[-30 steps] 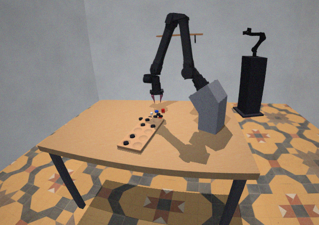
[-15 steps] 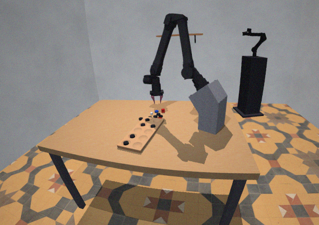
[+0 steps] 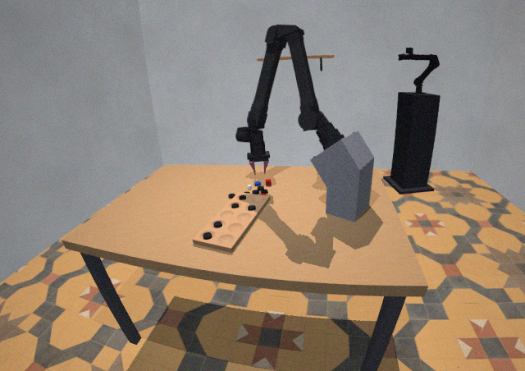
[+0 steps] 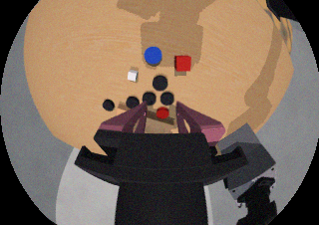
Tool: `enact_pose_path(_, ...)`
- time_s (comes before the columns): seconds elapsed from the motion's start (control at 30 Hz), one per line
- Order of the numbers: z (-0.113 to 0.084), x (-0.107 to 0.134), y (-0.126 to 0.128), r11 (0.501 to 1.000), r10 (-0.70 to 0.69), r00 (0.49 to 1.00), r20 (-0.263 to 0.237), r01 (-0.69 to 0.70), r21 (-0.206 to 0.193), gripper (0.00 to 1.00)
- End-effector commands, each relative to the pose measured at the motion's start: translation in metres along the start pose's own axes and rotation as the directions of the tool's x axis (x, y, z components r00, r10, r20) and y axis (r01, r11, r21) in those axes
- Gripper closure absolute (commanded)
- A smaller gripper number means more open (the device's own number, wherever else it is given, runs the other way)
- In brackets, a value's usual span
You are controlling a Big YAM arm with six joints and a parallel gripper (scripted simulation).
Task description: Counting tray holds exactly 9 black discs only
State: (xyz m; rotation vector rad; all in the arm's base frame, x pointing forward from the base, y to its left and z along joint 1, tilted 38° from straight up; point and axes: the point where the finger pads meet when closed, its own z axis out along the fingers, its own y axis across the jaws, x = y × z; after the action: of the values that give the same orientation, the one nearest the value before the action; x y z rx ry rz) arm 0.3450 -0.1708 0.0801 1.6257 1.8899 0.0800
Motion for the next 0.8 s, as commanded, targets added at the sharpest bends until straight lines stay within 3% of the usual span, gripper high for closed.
enact_pose_path(0.0,0.002,-0.014,0.014,1.000,-0.002,1.000,0.026,0.003,-0.031,0.56)
enact_pose_path(0.77,0.037,-0.012,0.010,1.000,-0.003,1.000,0.023,0.003,-0.024,0.56)
